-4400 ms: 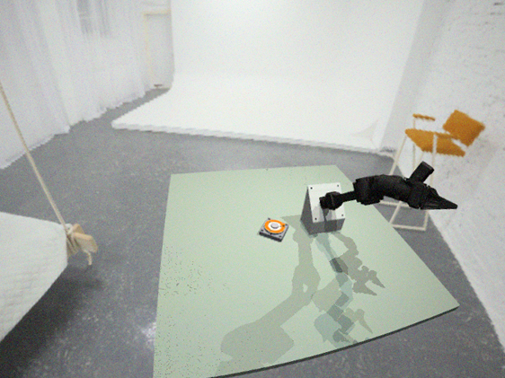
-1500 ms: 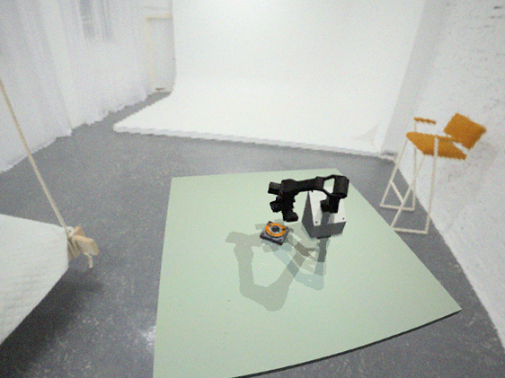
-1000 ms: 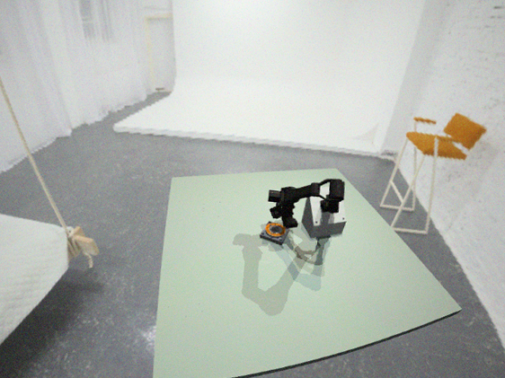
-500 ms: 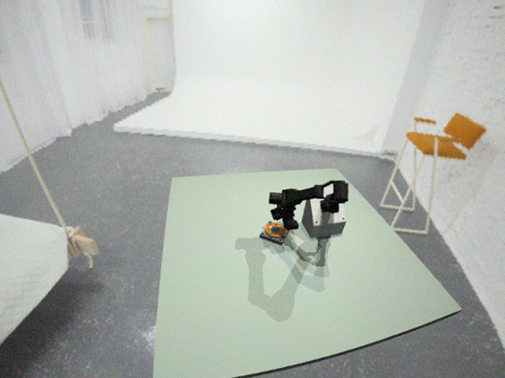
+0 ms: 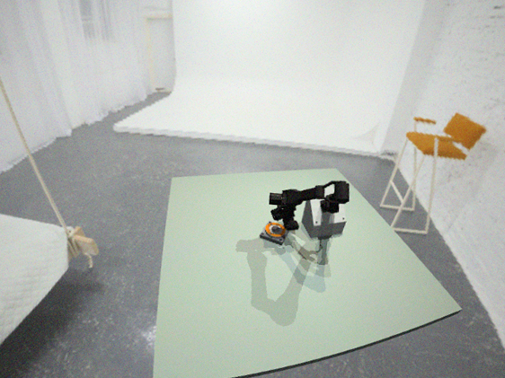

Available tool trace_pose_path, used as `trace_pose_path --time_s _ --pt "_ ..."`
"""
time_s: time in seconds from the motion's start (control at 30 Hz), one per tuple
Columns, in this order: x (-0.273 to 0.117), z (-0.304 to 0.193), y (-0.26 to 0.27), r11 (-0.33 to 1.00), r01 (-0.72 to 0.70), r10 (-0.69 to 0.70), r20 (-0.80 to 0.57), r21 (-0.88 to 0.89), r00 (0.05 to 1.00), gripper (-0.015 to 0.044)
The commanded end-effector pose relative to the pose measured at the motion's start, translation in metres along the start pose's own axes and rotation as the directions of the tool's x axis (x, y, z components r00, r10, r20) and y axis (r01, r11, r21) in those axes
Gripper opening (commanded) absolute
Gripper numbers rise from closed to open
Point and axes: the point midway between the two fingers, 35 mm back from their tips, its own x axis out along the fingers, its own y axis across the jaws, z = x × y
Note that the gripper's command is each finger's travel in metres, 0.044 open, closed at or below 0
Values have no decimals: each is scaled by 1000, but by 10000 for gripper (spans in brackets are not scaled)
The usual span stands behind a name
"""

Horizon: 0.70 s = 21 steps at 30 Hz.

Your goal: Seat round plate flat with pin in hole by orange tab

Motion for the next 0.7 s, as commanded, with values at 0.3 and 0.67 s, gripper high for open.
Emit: trace_pose_path --time_s 0.3,0.67 --pt "2 0 9 1000 -27 27 -4 -9 1000 0" --pt "2 2 16 1000 -27 27 -4 -9 1000 0"
